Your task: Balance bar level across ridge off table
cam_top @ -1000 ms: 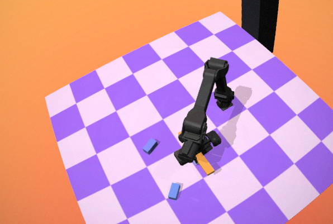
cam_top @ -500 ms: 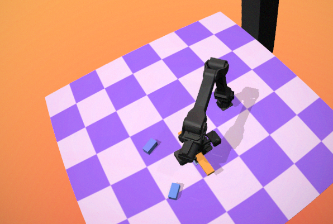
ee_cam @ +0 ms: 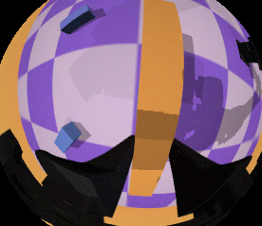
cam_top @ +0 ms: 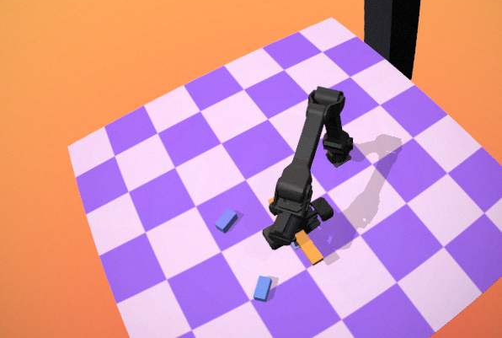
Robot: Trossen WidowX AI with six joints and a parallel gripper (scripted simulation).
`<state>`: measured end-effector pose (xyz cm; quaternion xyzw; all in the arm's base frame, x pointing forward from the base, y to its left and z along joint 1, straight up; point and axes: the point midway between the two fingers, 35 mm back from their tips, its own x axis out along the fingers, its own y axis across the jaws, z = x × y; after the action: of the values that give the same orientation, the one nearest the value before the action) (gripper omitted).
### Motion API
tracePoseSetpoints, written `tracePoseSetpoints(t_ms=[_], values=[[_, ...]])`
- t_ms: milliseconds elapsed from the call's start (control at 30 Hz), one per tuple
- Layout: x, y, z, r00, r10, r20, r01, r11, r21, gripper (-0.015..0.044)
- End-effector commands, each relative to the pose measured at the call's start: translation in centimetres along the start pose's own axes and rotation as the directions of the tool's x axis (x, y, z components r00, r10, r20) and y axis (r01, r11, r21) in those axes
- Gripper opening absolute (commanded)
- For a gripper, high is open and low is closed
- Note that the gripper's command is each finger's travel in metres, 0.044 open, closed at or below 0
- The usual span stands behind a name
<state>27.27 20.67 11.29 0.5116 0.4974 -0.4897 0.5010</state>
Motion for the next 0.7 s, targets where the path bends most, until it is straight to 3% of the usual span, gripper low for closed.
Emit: tracePoseSetpoints(t_ms=[0, 667], values=[[0.23, -0.02, -0.01, 1.000, -0.002, 0.000, 0.002, 1.000, -0.002, 0.0000], [0.39, -0.03, -0.04, 1.000, -0.002, 0.000, 0.002, 1.000, -0.002, 0.0000]])
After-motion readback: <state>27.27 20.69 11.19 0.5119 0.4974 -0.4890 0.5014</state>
